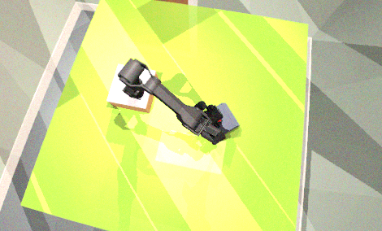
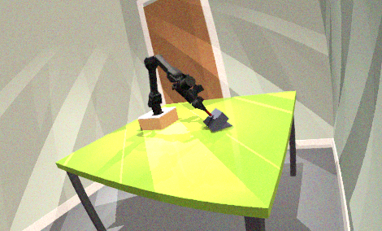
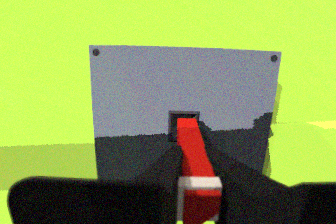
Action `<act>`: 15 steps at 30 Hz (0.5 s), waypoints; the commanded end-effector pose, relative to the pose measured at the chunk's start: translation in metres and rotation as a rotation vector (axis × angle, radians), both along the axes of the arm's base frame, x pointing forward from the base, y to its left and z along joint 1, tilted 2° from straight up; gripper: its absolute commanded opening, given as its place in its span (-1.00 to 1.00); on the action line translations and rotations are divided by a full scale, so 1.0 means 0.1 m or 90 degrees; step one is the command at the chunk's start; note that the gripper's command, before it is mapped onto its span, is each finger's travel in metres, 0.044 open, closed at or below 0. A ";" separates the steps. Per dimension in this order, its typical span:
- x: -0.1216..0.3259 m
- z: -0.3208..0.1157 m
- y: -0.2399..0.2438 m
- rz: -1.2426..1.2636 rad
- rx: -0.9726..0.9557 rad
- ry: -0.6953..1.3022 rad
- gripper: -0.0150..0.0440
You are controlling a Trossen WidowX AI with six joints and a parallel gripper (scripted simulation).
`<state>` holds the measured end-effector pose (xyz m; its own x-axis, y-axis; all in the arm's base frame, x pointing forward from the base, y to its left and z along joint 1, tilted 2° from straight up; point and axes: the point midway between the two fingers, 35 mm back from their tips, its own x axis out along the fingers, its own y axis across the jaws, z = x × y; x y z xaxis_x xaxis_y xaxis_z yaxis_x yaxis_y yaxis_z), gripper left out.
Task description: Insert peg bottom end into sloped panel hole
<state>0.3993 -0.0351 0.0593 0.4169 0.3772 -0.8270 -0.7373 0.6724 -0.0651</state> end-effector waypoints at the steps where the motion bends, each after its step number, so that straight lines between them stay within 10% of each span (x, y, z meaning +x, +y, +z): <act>1: 0.00 -0.06 0.01 -0.003 0.001 0.006 -0.49; 15: 0.00 -0.01 0.00 0.000 0.000 0.000 -0.49</act>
